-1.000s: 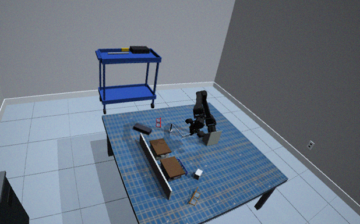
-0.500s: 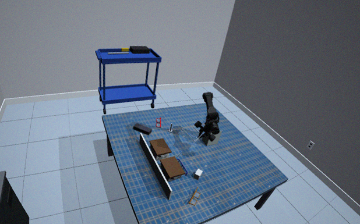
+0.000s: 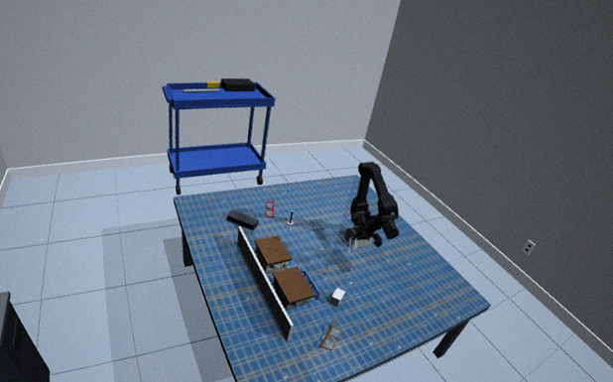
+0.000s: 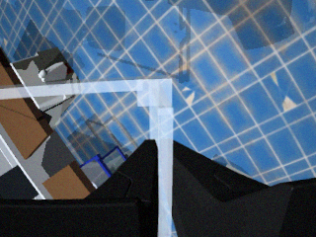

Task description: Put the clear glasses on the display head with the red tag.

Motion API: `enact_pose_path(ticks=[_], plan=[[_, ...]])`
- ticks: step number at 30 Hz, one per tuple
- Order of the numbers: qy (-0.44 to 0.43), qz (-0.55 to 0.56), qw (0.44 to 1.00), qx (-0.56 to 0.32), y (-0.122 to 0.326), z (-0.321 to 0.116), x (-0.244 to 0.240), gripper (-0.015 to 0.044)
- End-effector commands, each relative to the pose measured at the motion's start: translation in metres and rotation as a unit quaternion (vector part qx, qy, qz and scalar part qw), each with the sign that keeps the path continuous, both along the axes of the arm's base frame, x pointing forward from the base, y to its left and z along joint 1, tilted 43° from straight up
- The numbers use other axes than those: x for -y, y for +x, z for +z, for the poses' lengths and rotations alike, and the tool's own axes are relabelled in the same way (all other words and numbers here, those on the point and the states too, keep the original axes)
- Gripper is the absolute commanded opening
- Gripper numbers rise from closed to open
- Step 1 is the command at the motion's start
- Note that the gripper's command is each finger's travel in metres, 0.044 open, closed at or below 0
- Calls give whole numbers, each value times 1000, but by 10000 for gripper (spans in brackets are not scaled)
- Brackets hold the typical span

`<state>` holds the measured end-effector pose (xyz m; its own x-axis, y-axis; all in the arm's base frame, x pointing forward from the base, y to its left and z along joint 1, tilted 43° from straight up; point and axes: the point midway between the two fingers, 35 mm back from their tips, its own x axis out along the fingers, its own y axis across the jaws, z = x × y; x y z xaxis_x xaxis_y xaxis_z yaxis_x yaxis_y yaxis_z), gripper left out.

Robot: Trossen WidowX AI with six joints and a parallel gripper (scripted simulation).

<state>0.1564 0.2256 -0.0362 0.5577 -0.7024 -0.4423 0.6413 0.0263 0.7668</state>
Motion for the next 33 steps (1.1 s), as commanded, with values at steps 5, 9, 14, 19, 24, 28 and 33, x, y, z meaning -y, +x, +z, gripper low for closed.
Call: enact_pose_path(ticks=[5,9,14,19,24,28,33], plan=[[-63,80,995,-17,-33,-20,-12,0],[-88,111,990,-22,-47,-27,-15,0],[-74,99,992,-20,-43,-23,-14,0],[-74,99,992,-20,-43,-23,-14,0],[-74,99,992,-20,-43,-23,-14,0],[-74,99,992,-20,-43,-23,-14,0],[-72,97,993,-18,-43,-23,-14,0]])
